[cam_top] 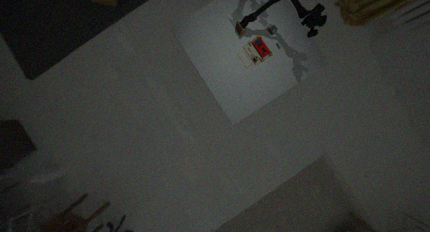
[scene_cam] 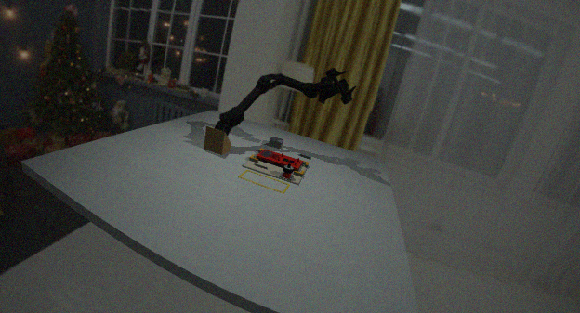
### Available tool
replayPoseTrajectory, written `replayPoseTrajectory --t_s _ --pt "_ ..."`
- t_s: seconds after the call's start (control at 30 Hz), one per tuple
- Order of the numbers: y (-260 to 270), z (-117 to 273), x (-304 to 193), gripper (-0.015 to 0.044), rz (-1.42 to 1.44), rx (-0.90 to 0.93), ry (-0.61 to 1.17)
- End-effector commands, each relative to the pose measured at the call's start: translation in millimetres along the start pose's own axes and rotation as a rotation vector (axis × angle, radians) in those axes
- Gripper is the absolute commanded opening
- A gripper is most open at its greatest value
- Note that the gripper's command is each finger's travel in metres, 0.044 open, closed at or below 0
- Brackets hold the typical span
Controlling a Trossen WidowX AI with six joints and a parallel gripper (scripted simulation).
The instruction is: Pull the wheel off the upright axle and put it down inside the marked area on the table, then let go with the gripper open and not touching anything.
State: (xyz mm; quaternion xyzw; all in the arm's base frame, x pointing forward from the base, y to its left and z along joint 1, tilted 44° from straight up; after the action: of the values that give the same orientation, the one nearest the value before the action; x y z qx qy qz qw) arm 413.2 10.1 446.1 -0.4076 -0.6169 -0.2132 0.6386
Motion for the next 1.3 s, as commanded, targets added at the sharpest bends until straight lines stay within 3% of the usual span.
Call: replayPoseTrajectory --t_s 0.0,0.1,0.43,0.77,1.03,1.27 --pt "1 -1 -1 0.0374 0.001 0.005 0.001" --pt "12 -14 -19 0.0300 0.012 0.075 0.030" --pt "44 -60 -109 0.0300 -0.013 0.354 0.317" --pt "47 -84 -211 0.0300 -0.172 0.497 0.831" --pt "29 -84 -286 0.0300 -0.399 0.435 1.362" --pt "2 -72 -340 0.0300 -0.678 0.186 1.894"
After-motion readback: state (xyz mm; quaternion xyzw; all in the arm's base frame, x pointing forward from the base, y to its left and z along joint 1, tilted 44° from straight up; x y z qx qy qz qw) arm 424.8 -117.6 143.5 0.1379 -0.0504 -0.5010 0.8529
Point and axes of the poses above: the point midway between the two fingers, 35 mm back from their tips, its own z axis back along the fingers, its own y axis across the jaws, x = y × z, the point moved 9 cm from there along z, back along the fingers, and after that the axes turned 13 degrees about -z, right-handed, at the moved point
